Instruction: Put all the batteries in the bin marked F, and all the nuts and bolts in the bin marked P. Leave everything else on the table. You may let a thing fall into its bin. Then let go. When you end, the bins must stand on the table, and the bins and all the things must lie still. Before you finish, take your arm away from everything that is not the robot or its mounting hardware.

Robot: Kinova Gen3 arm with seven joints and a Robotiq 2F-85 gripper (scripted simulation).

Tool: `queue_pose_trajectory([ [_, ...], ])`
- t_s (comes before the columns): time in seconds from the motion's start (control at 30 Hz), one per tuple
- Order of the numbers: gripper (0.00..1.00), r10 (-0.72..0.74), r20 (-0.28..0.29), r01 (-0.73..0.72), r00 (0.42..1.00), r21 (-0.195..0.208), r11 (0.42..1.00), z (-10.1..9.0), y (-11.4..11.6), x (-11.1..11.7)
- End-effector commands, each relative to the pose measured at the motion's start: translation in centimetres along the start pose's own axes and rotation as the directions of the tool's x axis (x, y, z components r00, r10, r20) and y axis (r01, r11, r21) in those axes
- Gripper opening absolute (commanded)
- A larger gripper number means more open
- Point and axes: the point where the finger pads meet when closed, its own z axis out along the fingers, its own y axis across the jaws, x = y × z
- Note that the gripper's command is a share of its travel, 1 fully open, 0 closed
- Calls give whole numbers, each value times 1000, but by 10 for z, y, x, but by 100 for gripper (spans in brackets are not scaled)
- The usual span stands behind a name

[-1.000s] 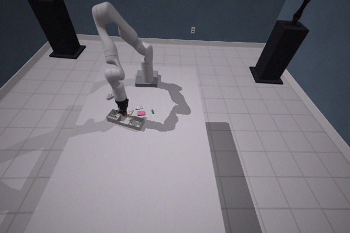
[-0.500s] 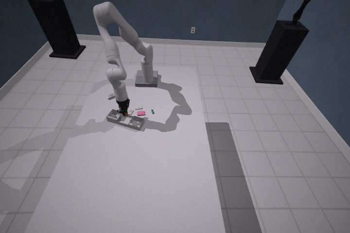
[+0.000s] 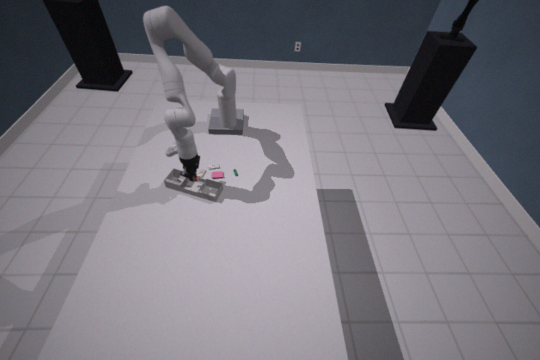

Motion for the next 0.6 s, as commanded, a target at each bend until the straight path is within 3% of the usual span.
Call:
queue_pose_trajectory([
  [0.0,9,-3,1,3,1000,-7,1000,7,2,-2],
  [0.57,9,-3,1,3,1000,-7,1000,37,3,-2],
])
